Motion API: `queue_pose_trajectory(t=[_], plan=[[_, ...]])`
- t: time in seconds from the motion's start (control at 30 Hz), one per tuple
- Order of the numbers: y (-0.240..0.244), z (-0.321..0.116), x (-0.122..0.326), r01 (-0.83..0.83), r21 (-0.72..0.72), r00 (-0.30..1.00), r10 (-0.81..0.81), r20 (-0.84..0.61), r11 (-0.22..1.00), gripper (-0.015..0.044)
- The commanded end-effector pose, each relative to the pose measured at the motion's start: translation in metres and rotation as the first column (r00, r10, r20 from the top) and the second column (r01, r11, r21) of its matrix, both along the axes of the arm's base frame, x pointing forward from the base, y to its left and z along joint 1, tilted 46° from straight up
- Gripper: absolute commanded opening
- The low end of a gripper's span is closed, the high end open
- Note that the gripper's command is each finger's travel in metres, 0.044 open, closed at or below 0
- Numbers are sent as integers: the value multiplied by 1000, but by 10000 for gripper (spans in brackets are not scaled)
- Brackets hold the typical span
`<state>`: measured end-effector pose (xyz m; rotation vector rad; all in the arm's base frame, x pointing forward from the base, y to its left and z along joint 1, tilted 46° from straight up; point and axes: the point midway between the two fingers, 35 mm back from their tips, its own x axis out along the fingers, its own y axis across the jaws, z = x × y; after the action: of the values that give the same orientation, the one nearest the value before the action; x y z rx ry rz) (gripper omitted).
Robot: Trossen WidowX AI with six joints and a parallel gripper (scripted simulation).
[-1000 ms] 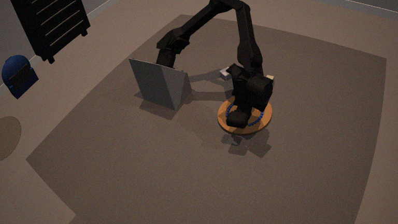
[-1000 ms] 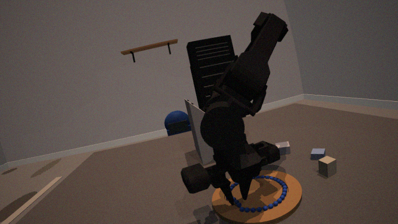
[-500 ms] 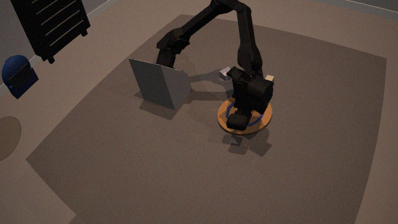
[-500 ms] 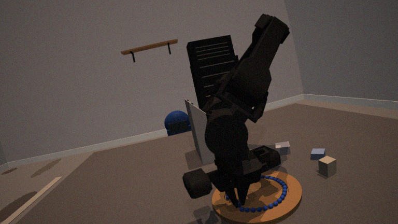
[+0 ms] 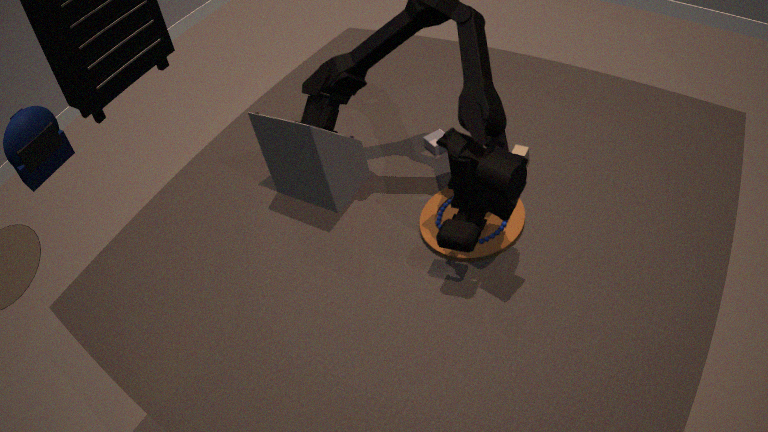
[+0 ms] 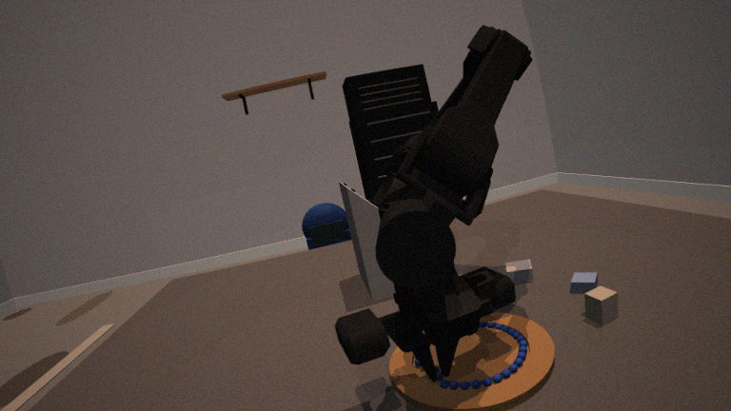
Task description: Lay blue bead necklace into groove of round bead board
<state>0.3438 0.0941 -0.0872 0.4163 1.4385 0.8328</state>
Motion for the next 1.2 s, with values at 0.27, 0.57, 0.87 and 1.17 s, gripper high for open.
queue_pose_trajectory(t=[0.27, 0.57, 0.87, 1.17], plan=[[-1, 0, 0, 0, 0, 1000, 0, 0, 1000, 0], [-3, 3, 0, 3, 2, 1000, -3, -2, 1000, 0], [-8, 0, 2, 5, 3, 1000, -5, -3, 1000, 0], [-3, -5, 1, 5, 3, 1000, -5, -3, 1000, 0]])
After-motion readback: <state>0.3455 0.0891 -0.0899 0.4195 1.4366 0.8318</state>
